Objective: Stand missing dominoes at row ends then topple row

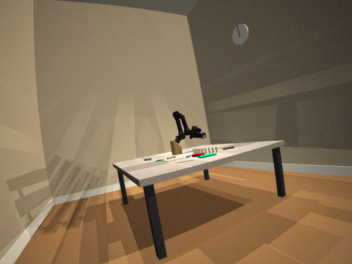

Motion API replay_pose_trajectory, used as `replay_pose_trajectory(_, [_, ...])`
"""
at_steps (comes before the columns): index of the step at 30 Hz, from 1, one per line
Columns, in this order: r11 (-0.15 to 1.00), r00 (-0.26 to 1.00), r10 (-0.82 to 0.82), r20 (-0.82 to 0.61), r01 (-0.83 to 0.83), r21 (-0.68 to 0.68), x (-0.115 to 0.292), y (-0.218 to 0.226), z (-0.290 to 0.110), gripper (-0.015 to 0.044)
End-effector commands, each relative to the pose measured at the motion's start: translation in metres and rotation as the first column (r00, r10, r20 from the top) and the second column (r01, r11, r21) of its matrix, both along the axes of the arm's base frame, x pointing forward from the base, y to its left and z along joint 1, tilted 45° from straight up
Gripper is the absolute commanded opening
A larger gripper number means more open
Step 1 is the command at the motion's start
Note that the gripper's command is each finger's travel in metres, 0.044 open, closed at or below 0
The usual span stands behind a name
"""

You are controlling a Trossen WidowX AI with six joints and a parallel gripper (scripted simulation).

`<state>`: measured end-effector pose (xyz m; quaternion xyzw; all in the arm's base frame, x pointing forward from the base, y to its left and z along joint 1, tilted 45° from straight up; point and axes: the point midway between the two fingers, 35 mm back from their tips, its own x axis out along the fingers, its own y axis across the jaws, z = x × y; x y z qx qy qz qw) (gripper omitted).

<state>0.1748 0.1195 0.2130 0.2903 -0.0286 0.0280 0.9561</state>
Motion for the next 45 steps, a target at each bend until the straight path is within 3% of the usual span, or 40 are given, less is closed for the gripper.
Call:
replay_pose_trajectory(1, [0.995, 1.000, -0.021, -0.014, 0.022, 0.095, -0.007, -0.009, -0.006, 0.0028])
replay_pose_trajectory(7, [0.981, 0.999, -0.035, -0.041, 0.042, 0.191, -0.015, -0.019, -0.015, 0.0028])
replay_pose_trajectory(45, [0.971, 1.000, 0.016, -0.014, -0.012, 0.239, -0.006, 0.005, -0.011, 0.0028])
